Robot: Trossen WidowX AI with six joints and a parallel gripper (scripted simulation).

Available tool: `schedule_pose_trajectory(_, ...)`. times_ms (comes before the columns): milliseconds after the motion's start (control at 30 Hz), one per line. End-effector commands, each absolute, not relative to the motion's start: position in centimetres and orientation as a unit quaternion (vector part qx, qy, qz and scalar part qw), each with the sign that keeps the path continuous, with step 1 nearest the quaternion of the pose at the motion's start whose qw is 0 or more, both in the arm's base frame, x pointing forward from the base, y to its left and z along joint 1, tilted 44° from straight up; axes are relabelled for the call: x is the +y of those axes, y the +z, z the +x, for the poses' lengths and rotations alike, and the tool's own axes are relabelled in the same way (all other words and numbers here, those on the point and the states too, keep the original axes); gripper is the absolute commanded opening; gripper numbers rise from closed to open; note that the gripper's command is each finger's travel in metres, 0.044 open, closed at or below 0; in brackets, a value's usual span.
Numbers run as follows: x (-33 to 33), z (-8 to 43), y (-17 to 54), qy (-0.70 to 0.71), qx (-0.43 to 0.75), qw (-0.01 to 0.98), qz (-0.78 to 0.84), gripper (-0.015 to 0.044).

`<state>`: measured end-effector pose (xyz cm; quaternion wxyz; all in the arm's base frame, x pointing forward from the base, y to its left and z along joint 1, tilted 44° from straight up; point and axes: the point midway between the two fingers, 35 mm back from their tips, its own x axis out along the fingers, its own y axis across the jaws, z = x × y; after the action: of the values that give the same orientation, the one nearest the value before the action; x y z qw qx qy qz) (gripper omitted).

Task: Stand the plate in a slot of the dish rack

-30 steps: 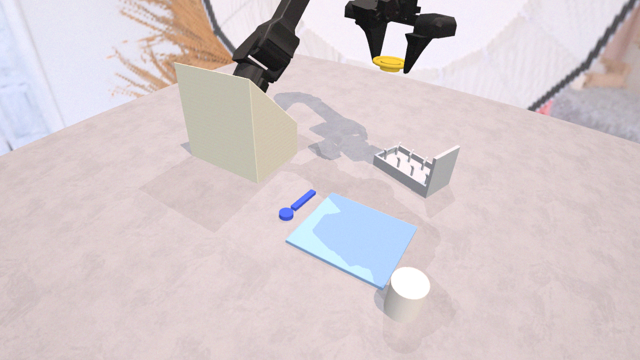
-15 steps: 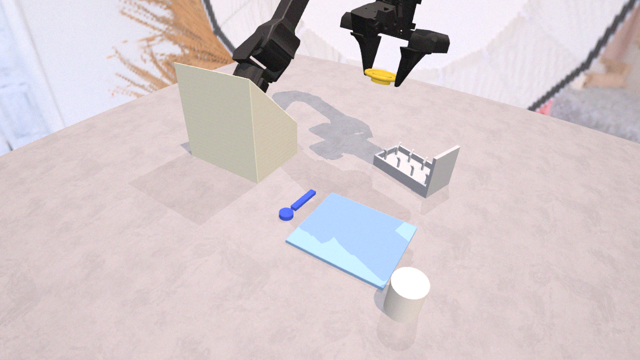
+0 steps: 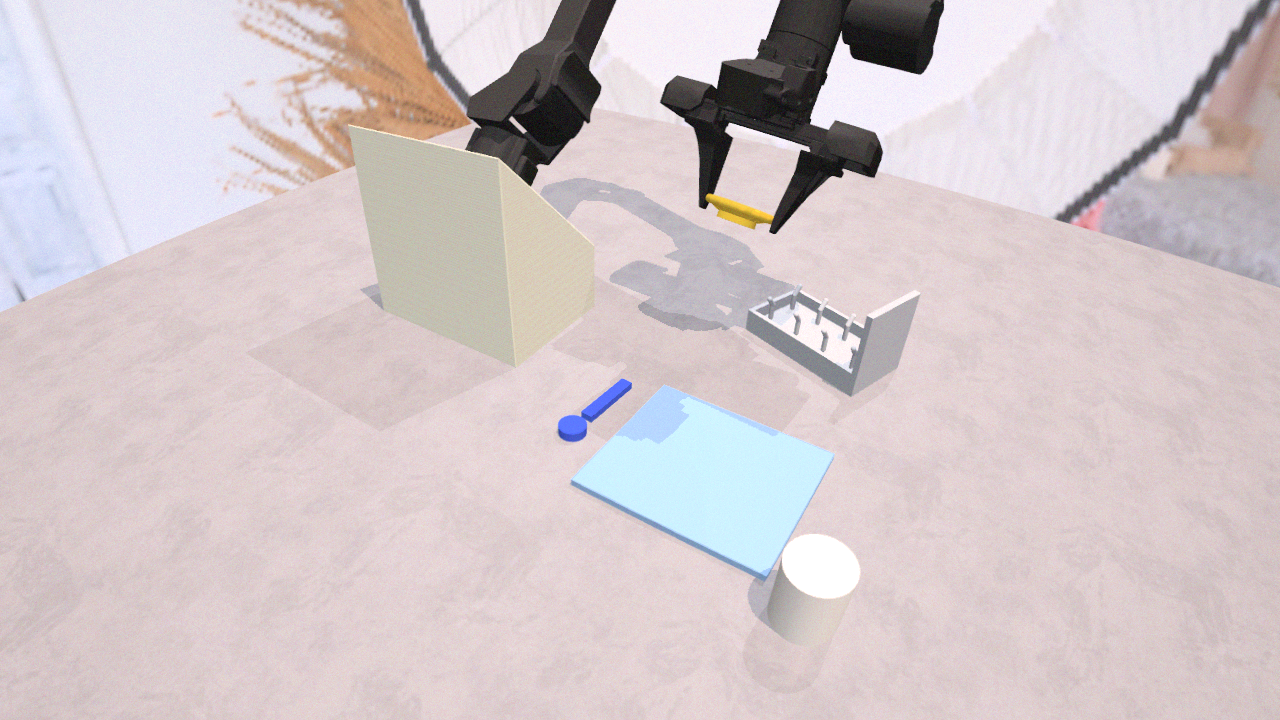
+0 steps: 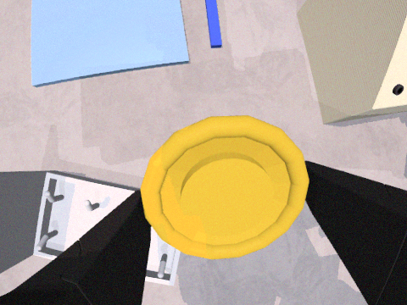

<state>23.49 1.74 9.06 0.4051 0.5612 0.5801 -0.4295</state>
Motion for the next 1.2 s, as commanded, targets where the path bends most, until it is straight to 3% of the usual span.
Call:
schedule_pose_trajectory(0, 1.8, 23.7, 8.0, -0.431, 0.566, 0.457, 0.534, 0.0000)
schedule_pose_trajectory(1167, 5.3, 26.4, 4.5, -0.338, 0.356, 0.790, 0.367, 0.0000)
